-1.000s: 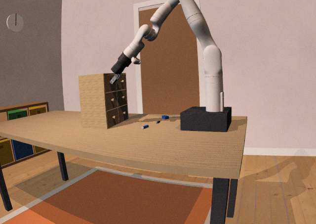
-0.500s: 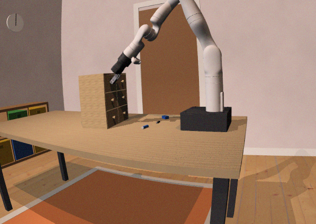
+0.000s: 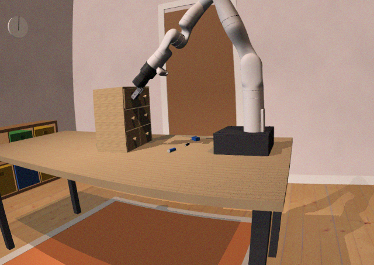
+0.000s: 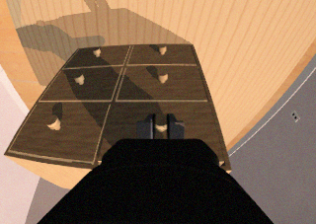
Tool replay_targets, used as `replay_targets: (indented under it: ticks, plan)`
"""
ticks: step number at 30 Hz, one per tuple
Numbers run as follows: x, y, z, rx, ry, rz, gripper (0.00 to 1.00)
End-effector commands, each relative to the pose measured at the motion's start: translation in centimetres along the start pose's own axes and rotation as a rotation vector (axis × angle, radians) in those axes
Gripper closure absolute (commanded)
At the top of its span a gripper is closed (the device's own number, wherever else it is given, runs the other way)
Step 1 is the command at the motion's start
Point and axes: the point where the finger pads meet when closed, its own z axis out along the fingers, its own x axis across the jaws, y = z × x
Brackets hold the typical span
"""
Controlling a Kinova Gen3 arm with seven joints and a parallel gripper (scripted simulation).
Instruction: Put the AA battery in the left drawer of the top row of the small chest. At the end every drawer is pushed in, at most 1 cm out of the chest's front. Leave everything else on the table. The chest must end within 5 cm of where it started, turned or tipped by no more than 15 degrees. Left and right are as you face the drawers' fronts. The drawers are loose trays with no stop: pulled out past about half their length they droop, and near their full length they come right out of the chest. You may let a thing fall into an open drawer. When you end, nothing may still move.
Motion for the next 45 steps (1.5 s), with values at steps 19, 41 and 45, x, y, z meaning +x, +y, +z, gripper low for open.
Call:
replay_targets:
  ticks: [19, 41, 45]
  plan:
    - [0.0, -1.6, -1.8, -0.003, 0.001, 0.004, 0.63]
    - [0.1, -3.6, -3.7, -0.002, 0.002, 0.003, 0.63]
    - [0.1, -3.8, -3.9, -0.002, 0.003, 0.003, 0.63]
